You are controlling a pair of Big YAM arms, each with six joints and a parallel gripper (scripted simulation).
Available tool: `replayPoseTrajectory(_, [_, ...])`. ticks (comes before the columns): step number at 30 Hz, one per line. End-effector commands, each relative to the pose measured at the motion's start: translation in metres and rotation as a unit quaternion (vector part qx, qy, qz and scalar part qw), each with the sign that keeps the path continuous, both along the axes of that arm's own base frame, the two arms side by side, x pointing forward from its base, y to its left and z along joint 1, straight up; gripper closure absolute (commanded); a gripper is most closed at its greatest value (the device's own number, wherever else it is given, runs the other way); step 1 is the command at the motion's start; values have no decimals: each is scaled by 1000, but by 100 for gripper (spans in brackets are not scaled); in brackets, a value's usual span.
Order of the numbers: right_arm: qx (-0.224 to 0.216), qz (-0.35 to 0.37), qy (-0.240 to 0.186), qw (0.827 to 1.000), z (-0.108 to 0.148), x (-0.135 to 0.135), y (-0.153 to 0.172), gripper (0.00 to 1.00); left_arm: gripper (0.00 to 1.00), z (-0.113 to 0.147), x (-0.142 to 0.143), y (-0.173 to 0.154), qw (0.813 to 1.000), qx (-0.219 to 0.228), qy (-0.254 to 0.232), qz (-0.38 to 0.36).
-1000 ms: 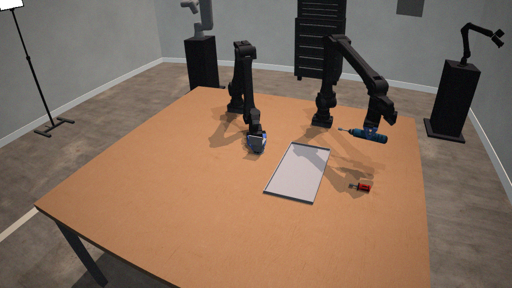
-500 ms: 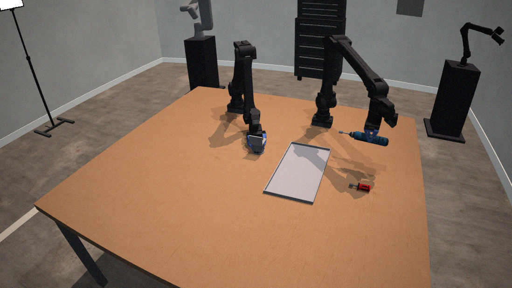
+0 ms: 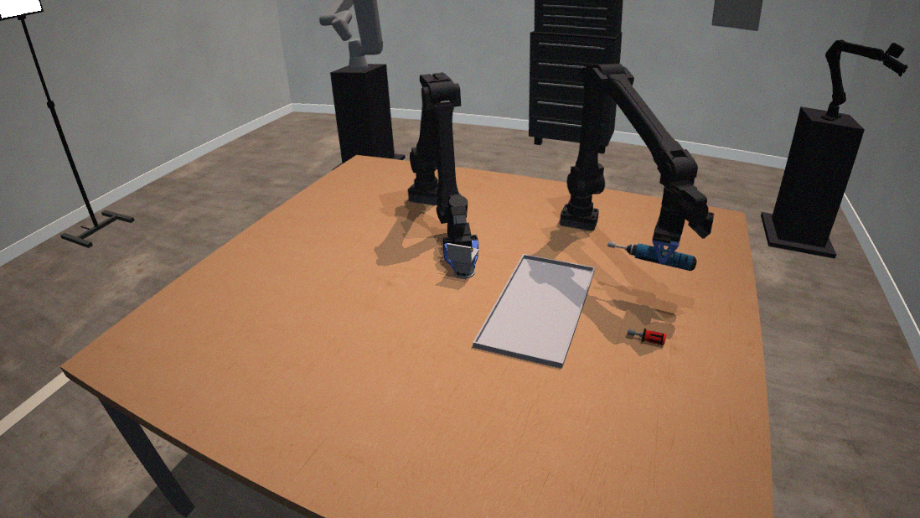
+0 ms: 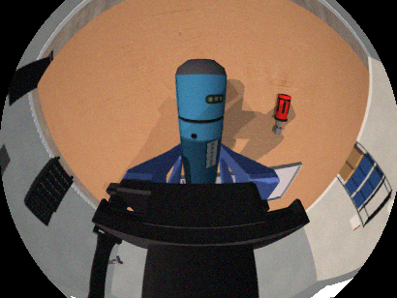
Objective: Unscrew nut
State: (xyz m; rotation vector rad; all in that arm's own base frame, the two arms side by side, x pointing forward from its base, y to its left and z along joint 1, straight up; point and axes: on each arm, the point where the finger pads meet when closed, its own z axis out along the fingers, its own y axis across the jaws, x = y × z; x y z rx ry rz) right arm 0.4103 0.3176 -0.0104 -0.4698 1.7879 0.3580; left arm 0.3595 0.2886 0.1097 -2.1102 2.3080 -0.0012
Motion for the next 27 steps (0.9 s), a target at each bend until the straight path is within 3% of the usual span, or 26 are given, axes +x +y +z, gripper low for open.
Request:
replayPoseTrajectory(1, [-17,1,13,1000,-16,-3,-3,41,58,2,7,-3,1000,9,-13,-5])
replayPoseTrajectory(3, [-17,1,13,1000,-16,-3,-3,41,58,-8,7,-4,1000,5,-7,-5])
replayPoseTrajectory(8, [-17,1,13,1000,-16,-3,-3,41,58,9,15,3,1000,18,-24,-6])
replayPoseTrajectory(10, [-17,1,13,1000,-16,-3,-3,41,58,-16,7,-4,1000,2,-4,-5])
replayPoseTrajectory(17, [-17,1,13,1000,-16,-3,-3,41,58,-22,7,-3,1000,9,-12,-5])
replayPoseTrajectory(20, [-17,1,13,1000,-16,-3,-3,41,58,-37,6,-4,1000,2,-3,-5])
replayPoseTrajectory(23, [-17,1,13,1000,-16,-3,-3,41,58,-16,13,1,1000,18,-24,-6])
replayPoseTrajectory(25, [-17,1,13,1000,-16,-3,-3,41,58,-16,13,1,1000,18,-24,-6])
replayPoseTrajectory(27, [-17,1,13,1000,-16,-3,-3,41,58,-42,6,-4,1000,2,-3,-5])
